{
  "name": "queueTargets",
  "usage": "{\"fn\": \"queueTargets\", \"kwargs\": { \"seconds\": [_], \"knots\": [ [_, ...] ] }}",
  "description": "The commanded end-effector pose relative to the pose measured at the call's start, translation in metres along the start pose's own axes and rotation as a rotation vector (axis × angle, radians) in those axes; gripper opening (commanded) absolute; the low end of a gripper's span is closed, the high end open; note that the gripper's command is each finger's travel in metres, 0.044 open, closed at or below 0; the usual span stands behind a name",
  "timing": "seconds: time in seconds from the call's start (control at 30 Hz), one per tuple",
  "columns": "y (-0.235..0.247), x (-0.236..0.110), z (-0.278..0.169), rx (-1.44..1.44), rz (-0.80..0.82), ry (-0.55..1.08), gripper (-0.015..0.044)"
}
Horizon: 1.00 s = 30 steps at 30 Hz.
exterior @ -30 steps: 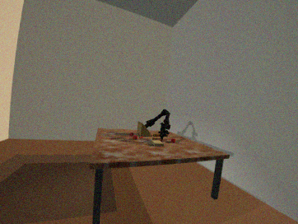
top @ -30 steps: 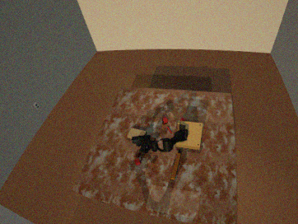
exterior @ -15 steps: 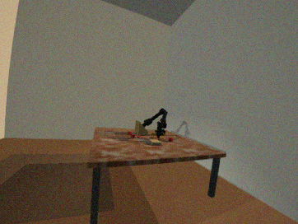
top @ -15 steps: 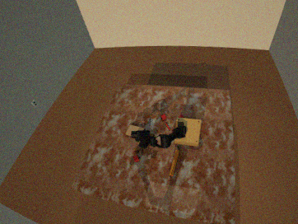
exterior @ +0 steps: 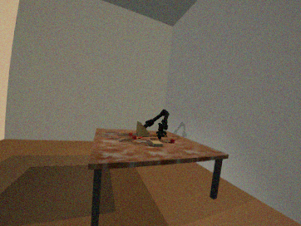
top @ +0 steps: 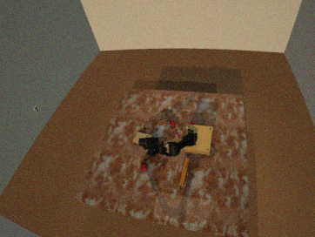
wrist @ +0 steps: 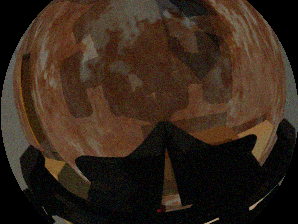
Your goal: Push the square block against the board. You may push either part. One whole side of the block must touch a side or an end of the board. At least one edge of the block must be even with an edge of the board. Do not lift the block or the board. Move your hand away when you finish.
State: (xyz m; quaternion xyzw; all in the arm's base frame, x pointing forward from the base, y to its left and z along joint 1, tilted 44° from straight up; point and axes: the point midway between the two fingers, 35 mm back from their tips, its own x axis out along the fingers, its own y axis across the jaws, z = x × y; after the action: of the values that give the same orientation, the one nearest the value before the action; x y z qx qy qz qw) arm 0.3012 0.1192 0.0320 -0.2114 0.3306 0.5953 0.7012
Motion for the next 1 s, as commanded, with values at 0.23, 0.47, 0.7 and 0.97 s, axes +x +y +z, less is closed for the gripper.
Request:
{"fn": "queueTargets", "kwargs": {
  "seconds": [0.23,0.47,0.7,0.97],
  "knots": [
    [-0.002,-0.001,0.018,0.002,-0.004,0.002,0.0],
    [-0.002,-0.001,0.029,0.002,-0.004,0.0,0.0],
    [-0.001,-0.001,0.04,0.002,-0.003,-0.002,0.0],
    [-0.001,-0.028,0.04,0.002,0.0,-0.001,0.0]
  ]
}}
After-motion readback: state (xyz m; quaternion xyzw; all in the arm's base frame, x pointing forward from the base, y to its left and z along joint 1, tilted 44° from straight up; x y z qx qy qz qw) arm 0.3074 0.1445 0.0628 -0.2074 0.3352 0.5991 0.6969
